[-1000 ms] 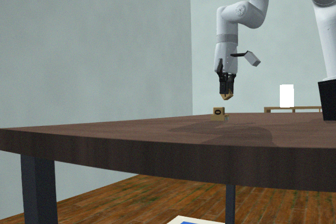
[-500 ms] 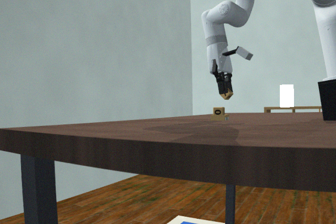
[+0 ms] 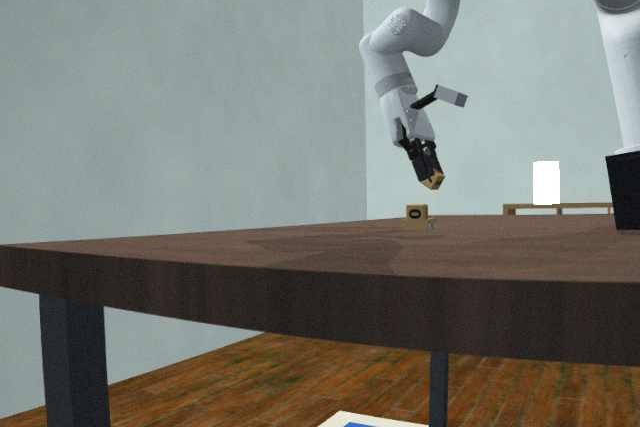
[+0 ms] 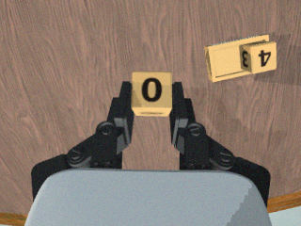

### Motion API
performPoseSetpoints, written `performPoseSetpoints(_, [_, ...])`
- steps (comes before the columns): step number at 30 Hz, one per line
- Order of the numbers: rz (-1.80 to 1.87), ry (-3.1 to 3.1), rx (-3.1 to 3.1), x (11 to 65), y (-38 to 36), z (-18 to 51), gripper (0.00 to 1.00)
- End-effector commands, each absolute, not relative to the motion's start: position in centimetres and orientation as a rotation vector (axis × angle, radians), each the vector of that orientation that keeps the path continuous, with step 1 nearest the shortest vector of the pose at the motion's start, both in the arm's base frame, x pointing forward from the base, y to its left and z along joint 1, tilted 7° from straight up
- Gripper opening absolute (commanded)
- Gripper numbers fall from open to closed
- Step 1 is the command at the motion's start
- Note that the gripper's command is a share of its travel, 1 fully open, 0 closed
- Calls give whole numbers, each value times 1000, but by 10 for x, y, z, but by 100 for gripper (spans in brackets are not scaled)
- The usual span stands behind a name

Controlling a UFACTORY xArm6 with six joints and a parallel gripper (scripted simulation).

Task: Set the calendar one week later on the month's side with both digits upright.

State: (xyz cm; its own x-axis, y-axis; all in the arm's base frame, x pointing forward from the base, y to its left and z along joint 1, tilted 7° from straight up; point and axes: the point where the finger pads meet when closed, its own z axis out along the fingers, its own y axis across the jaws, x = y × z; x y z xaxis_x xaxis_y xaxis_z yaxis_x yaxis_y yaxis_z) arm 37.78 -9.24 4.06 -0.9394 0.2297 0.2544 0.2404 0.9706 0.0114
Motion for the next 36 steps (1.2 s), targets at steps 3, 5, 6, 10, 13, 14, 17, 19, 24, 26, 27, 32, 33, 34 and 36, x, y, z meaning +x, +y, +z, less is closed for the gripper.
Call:
performPoseSetpoints(3, [-69, -2814, -341, 382, -93, 41, 27])
performPoseSetpoints(5, [-71, -2802, -339, 382, -93, 41, 27])
performPoseSetpoints(6, [-74, -2787, -337, 382, -94, 41, 27])
performPoseSetpoints(10, [-81, -2741, -331, 383, -94, 40, 27])
performPoseSetpoints(13, [-94, -2650, -319, 384, -94, 40, 27])
performPoseSetpoints(14, [-97, -2621, -316, 384, -94, 40, 27])
performPoseSetpoints(17, [-105, -2560, -308, 384, -94, 40, 27])
performPoseSetpoints(19, [-106, -2556, -307, 387, -95, 39, 27])
performPoseSetpoints(24, [-108, -2543, -306, 387, -95, 39, 27])
performPoseSetpoints(26, [-109, -2528, -304, 387, -95, 38, 27])
performPoseSetpoints(27, [-112, -2507, -301, 388, -95, 38, 27])
performPoseSetpoints(32, [-130, -2361, -282, 389, -95, 37, 27])
performPoseSetpoints(33, [-133, -2335, -279, 389, -95, 37, 27])
performPoseSetpoints(34, [-135, -2315, -277, 389, -95, 37, 27])
performPoseSetpoints(36, [-137, -2296, -274, 390, -95, 36, 27])
